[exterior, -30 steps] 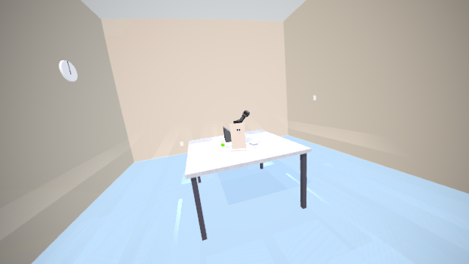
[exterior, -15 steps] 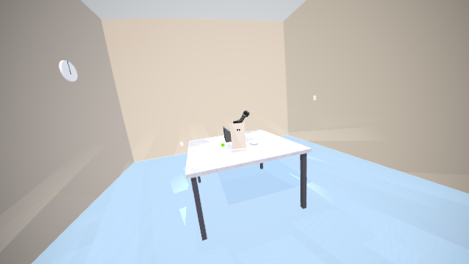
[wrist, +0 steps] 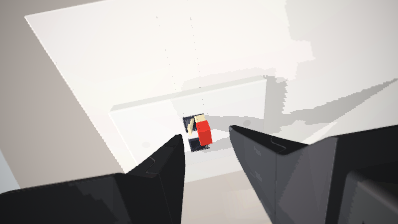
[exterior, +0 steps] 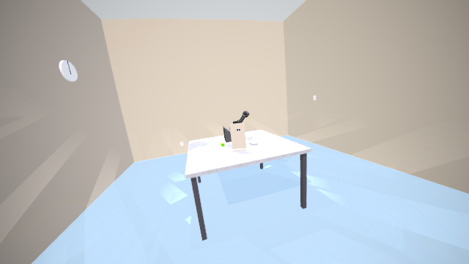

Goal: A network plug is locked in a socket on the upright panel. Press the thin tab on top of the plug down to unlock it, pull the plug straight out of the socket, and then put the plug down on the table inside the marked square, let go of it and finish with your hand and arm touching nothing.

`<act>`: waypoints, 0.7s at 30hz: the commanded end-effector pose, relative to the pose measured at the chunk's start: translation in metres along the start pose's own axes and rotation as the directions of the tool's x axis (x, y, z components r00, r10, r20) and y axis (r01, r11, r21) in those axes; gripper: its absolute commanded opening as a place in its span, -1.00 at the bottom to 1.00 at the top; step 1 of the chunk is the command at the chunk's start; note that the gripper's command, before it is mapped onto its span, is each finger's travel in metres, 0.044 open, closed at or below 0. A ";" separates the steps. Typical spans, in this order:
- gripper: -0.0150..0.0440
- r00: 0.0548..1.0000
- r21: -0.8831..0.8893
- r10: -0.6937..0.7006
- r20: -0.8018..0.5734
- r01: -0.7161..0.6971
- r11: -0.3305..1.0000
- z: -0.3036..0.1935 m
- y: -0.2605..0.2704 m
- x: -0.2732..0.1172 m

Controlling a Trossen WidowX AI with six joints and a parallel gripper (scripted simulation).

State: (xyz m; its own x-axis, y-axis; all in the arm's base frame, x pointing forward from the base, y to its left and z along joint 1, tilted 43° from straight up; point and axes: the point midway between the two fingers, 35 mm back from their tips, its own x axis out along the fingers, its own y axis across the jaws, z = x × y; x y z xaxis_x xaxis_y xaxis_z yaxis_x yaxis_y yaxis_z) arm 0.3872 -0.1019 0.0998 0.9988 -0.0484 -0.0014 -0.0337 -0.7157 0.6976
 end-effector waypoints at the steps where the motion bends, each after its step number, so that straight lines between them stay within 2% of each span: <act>1: 0.04 1.000 0.002 0.012 -0.005 -0.012 1.000 0.001 0.002 0.008; 7: 0.04 1.000 0.002 0.013 -0.006 -0.013 1.000 0.003 0.001 0.013; 21: -0.28 1.000 0.002 0.013 -0.006 -0.013 1.000 0.003 0.001 0.013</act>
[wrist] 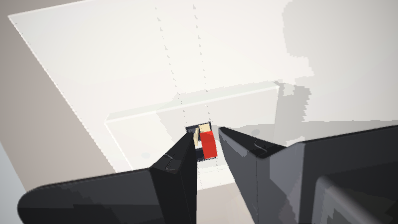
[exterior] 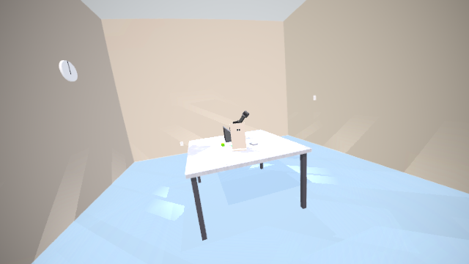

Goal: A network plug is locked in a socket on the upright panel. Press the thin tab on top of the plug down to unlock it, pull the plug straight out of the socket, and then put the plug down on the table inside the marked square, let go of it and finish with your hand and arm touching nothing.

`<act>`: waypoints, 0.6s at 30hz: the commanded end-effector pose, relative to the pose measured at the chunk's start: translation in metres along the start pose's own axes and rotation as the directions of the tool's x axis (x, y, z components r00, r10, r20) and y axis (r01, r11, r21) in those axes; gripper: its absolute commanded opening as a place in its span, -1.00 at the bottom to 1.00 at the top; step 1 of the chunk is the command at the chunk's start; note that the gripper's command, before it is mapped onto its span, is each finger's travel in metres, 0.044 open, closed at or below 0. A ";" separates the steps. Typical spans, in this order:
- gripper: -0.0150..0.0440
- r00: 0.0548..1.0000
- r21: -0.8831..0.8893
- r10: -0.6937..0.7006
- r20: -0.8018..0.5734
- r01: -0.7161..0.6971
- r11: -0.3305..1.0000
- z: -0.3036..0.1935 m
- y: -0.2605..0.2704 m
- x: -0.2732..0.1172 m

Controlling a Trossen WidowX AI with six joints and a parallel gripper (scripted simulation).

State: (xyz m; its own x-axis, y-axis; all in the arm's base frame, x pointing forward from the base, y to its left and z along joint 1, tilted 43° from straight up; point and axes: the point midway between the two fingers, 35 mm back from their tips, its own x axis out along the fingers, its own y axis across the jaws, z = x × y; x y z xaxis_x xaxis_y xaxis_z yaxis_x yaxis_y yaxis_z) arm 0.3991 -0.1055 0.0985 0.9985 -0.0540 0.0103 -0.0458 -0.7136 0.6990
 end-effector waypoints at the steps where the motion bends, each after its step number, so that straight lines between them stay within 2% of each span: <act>1: -0.30 1.000 0.004 0.001 -0.002 -0.001 1.000 0.000 0.000 0.000; 9: -0.48 1.000 0.004 0.001 -0.002 -0.001 1.000 0.000 0.000 0.000; 18: -0.49 1.000 0.004 0.000 -0.001 0.000 1.000 -0.001 0.000 -0.002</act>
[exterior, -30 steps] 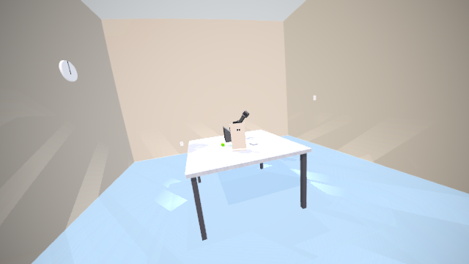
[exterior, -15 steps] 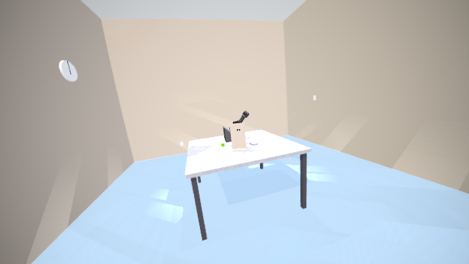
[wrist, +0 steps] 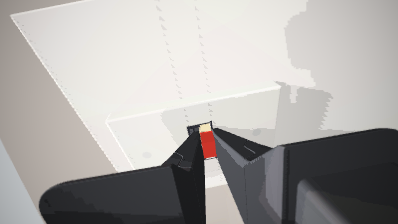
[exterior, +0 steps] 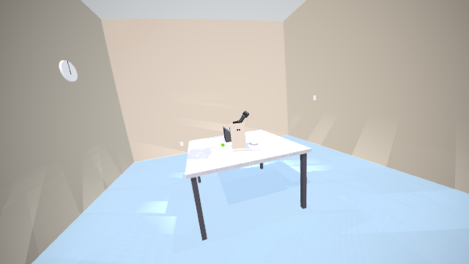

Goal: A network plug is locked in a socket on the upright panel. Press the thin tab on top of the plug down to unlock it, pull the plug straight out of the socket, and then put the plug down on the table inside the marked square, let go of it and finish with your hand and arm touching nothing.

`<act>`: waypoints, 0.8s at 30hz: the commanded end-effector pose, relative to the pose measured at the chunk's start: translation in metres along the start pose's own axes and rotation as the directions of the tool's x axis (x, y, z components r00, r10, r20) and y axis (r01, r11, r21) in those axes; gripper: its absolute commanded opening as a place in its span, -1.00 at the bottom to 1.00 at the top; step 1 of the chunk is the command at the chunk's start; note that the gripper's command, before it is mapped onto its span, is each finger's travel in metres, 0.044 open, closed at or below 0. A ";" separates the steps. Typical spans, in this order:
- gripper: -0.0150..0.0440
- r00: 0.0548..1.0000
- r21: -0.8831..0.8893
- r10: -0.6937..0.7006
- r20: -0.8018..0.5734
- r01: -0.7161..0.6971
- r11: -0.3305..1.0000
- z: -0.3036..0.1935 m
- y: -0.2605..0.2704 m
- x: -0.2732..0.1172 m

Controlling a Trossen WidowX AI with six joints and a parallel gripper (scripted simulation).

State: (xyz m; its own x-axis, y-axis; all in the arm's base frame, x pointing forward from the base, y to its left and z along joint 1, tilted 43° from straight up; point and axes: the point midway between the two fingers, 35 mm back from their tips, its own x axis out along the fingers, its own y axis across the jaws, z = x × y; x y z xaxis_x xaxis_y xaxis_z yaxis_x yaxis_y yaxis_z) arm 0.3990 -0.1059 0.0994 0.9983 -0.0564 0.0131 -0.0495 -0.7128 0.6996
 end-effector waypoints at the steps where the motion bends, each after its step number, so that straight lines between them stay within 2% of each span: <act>1: -0.49 1.000 0.005 -0.004 0.000 0.004 1.000 -0.001 0.000 -0.003; 24: -0.49 1.000 0.005 -0.010 0.005 0.010 1.000 -0.004 0.000 -0.016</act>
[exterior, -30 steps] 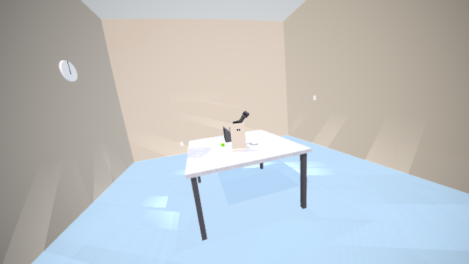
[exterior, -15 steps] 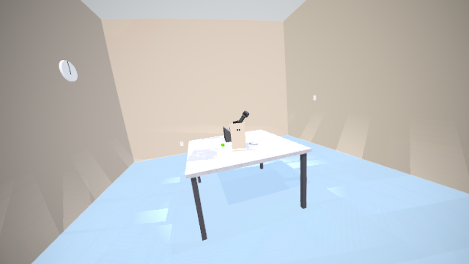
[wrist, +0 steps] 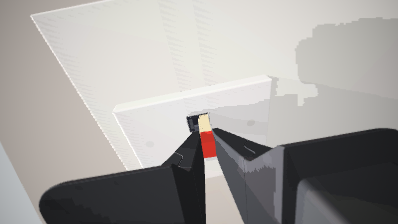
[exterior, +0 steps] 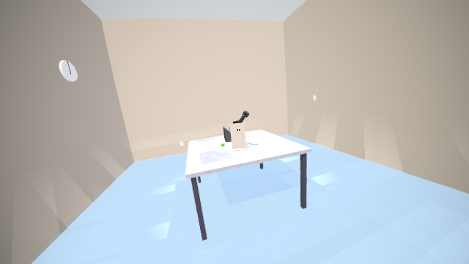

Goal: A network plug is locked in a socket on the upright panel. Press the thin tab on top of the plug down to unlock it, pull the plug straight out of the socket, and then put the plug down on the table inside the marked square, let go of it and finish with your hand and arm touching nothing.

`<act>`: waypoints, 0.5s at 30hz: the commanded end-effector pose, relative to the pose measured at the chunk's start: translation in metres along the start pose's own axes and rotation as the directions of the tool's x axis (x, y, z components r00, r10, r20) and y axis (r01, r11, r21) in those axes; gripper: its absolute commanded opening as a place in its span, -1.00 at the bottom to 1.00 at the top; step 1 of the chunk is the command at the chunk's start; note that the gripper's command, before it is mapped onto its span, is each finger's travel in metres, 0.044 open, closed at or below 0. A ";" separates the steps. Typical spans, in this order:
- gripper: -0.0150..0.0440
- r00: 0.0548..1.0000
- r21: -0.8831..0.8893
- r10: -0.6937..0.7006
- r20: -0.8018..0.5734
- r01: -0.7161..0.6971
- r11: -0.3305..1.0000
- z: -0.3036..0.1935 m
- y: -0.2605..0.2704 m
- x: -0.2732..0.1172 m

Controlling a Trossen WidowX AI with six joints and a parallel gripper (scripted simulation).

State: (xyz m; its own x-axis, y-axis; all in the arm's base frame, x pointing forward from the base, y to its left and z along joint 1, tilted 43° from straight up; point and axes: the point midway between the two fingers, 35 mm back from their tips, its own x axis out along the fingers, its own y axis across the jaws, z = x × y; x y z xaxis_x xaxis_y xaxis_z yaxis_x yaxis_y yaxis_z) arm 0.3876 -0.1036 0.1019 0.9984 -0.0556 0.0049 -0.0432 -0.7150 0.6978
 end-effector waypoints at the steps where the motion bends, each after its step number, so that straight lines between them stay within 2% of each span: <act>1: -0.49 1.000 0.002 -0.004 0.000 0.004 1.000 -0.001 -0.001 -0.005; 15: -0.49 1.000 0.002 -0.007 0.004 0.007 1.000 -0.003 -0.001 -0.013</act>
State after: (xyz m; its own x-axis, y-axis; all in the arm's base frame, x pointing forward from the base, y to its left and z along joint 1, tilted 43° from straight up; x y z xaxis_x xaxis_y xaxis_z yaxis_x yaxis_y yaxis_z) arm 0.3783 -0.1018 0.1035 0.9984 -0.0569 -0.0011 -0.0400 -0.7166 0.6963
